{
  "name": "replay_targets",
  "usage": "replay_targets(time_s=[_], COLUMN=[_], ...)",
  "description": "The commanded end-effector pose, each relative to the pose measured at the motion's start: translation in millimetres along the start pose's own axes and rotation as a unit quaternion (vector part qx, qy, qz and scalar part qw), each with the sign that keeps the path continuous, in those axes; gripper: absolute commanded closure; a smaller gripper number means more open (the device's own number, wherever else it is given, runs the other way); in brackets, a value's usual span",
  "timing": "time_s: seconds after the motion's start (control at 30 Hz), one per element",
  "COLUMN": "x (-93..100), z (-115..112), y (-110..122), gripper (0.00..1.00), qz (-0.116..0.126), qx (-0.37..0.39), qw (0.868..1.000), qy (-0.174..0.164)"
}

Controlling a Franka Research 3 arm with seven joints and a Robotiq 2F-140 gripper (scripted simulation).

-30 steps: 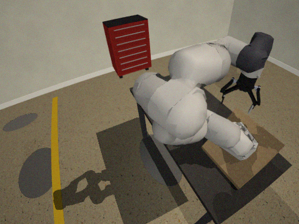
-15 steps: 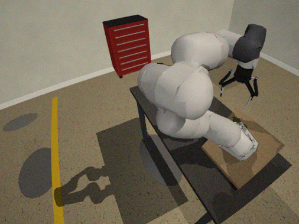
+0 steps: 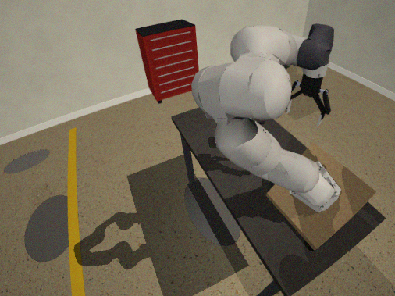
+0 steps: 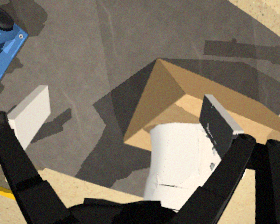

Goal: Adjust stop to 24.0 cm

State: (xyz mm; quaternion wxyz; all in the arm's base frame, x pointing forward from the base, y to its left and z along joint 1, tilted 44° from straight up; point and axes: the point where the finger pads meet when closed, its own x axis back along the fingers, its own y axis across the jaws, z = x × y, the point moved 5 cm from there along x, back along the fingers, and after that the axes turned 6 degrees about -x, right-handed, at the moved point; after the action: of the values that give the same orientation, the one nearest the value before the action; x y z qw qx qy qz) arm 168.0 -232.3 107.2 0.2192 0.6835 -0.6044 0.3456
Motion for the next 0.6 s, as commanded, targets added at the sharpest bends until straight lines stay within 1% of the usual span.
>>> replay_targets(time_s=[0.0, 0.17, 0.2, 0.37, 0.4, 0.53, 0.57], x=[-3.2, -3.2, -10.9, -10.9, -21.7, -21.7, -34.8], z=[24.6, 24.6, 40.8, 40.8, 54.5, 54.5, 65.4], y=[-34.6, -34.6, -66.5, -66.5, -99.4, -99.4, -131.9], gripper=[0.00, 0.00, 0.00, 0.00, 0.00, 0.00, 0.00], qz=[-0.002, -0.002, -0.003, -0.003, -0.003, -0.003, -0.001], qx=[-0.102, -0.102, -0.135, -0.135, -0.168, -0.168, -0.200], qw=[0.995, 0.995, 0.991, 0.991, 0.986, 0.986, 0.980], qy=[0.009, 0.009, 0.010, 0.010, 0.010, 0.010, 0.009])
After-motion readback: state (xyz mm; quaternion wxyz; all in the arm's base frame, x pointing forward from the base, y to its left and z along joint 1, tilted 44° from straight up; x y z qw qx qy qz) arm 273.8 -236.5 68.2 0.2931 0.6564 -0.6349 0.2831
